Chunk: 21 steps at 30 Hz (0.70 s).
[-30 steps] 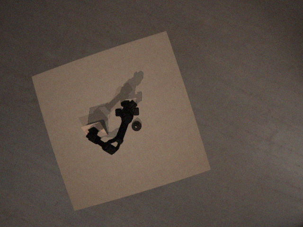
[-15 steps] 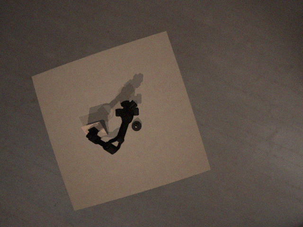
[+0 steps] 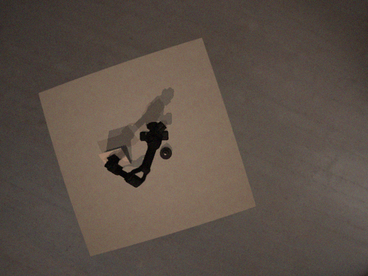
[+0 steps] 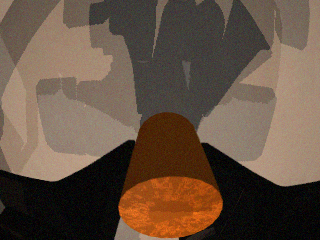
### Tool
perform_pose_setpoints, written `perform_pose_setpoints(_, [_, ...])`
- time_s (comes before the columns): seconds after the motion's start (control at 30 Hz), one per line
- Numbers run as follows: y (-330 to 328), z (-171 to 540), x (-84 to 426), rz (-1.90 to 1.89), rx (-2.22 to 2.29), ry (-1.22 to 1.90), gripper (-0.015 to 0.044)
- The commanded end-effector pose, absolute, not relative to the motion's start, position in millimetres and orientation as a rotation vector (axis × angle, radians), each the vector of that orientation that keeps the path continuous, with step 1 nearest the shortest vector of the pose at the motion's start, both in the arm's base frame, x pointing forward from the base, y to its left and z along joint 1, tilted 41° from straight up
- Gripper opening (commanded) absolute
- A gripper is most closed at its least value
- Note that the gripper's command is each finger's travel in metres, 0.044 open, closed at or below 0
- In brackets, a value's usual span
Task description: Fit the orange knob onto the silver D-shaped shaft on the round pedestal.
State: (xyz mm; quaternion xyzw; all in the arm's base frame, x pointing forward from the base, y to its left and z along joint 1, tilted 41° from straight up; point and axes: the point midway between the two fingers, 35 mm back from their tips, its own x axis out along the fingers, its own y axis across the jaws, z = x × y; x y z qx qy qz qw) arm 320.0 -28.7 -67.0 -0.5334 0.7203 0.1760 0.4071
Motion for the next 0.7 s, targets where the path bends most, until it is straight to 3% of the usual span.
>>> perform_pose_setpoints(0.0, [-12.0, -50.3, 328.9, 0.435, -1.334, 1.785, 0.0])
perform_pose_setpoints(0.67, [57.5, 32.8, 321.4, 0.474, -1.369, 1.83, 0.0])
